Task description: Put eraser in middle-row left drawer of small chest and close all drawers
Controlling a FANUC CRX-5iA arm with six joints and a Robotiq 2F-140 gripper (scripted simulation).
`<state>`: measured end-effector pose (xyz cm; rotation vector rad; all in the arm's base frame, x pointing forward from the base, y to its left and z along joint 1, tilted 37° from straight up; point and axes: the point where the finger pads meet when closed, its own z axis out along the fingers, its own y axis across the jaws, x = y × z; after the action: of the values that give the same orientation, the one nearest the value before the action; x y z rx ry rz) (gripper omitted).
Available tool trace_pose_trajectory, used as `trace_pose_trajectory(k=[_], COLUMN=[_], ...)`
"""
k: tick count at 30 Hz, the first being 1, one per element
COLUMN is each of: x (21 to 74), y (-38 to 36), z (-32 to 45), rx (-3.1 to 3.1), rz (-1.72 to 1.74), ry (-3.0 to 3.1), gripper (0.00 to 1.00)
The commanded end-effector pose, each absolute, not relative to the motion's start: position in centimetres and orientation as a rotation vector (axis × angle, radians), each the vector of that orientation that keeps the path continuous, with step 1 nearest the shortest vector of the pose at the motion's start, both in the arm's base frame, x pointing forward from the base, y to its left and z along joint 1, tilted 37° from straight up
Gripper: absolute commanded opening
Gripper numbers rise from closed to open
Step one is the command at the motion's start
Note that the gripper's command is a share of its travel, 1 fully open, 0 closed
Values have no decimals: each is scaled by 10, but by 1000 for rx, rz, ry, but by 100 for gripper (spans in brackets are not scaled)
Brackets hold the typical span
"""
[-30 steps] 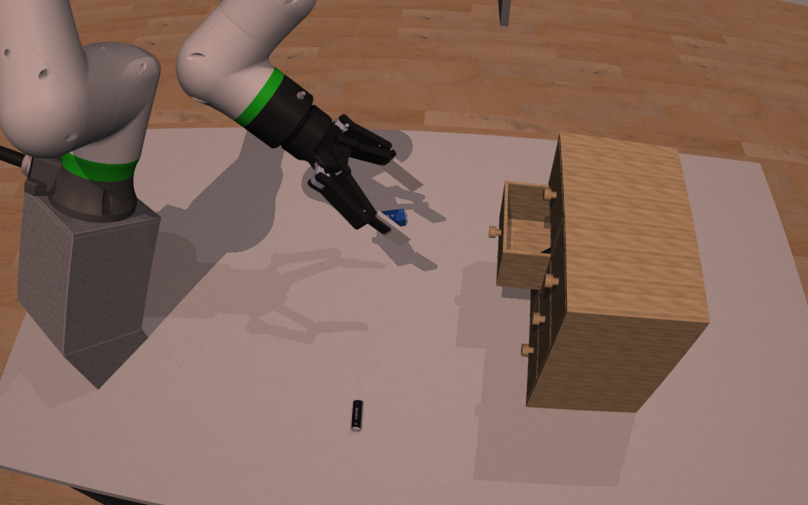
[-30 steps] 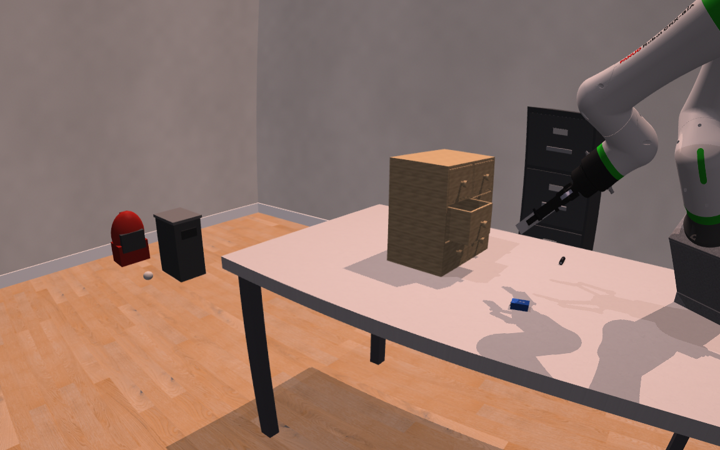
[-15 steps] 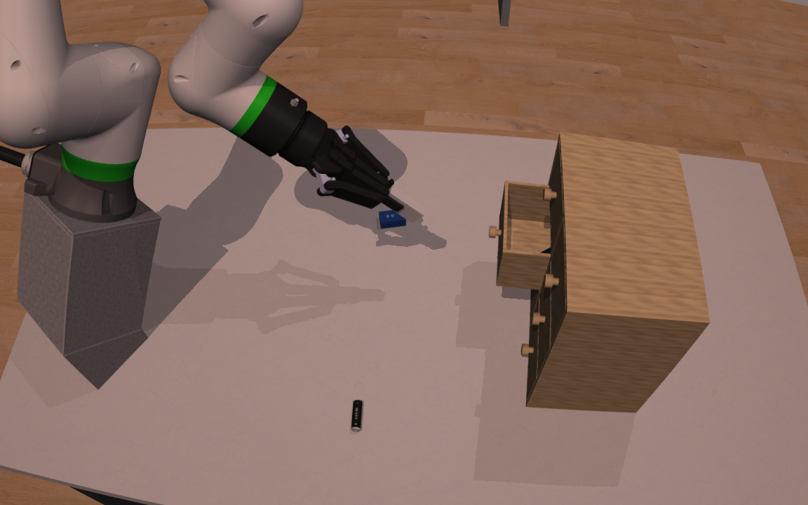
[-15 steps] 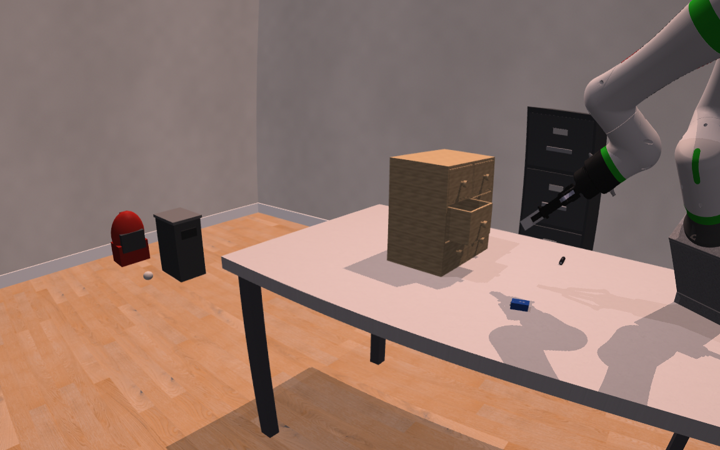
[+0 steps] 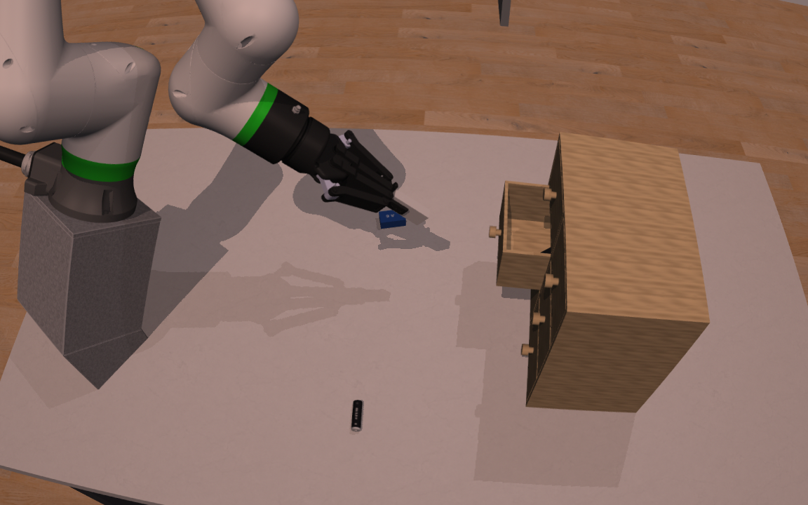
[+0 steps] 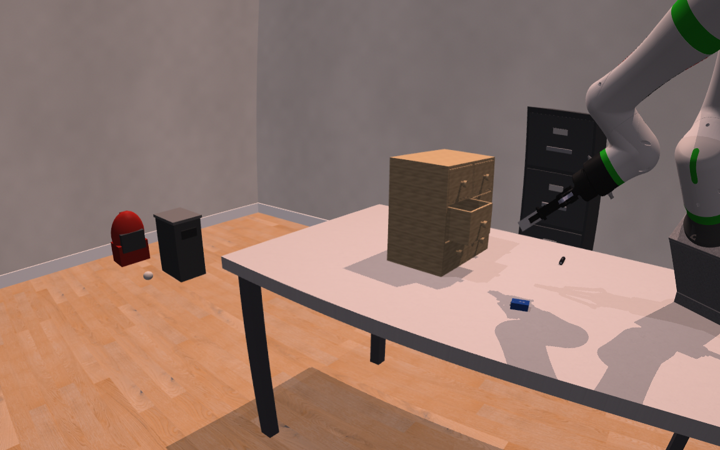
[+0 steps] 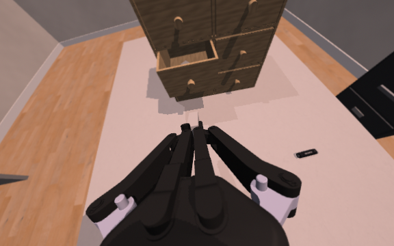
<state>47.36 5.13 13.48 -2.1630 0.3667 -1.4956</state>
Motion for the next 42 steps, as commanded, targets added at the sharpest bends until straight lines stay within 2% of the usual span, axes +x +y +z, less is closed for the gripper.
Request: trace_pose_trajectory(k=[1, 18, 42], x=[486, 530, 533], y=[52, 53, 53], z=[135, 137, 138], rx=[-2161, -2161, -2161], rz=[-1498, -1498, -1498], ry=[366, 366, 366], gripper=[0, 0, 0])
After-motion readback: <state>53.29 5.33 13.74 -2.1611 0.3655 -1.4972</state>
